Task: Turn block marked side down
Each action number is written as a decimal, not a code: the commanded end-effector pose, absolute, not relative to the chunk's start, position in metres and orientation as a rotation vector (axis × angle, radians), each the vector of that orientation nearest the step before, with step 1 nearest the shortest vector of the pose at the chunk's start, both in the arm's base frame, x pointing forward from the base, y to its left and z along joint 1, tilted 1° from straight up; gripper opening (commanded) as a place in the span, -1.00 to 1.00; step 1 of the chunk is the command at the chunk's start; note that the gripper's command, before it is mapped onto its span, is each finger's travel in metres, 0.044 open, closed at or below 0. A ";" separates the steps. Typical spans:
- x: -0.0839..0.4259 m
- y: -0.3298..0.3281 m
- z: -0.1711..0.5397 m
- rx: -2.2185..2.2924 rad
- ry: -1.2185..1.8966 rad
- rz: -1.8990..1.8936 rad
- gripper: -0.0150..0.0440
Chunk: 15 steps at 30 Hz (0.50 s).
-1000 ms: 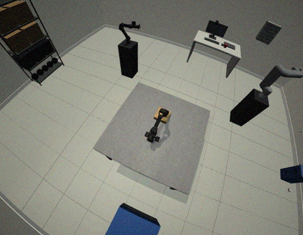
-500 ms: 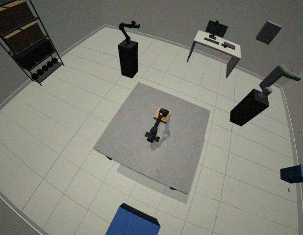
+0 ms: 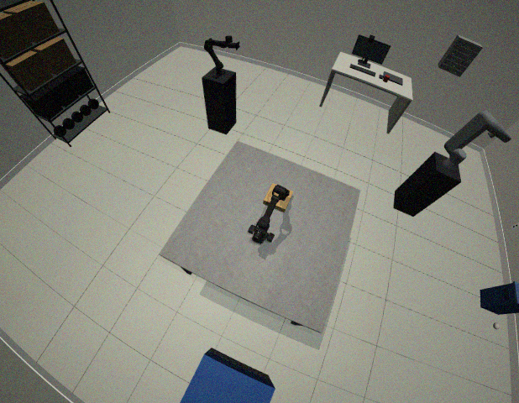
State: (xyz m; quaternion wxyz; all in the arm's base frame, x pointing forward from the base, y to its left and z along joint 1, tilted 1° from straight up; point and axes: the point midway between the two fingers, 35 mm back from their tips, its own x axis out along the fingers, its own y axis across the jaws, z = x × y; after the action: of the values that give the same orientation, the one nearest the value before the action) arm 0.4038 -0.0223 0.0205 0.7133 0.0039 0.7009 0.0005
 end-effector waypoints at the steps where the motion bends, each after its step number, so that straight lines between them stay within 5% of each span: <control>1: 0.405 -0.023 0.029 0.007 1.543 -0.002 -0.49; 15: 0.409 -0.023 0.021 0.009 1.368 -0.003 -0.49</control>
State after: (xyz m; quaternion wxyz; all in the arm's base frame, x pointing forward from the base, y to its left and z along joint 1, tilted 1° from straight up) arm 0.4108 -0.0235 0.0214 0.7641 0.0028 0.6451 -0.0022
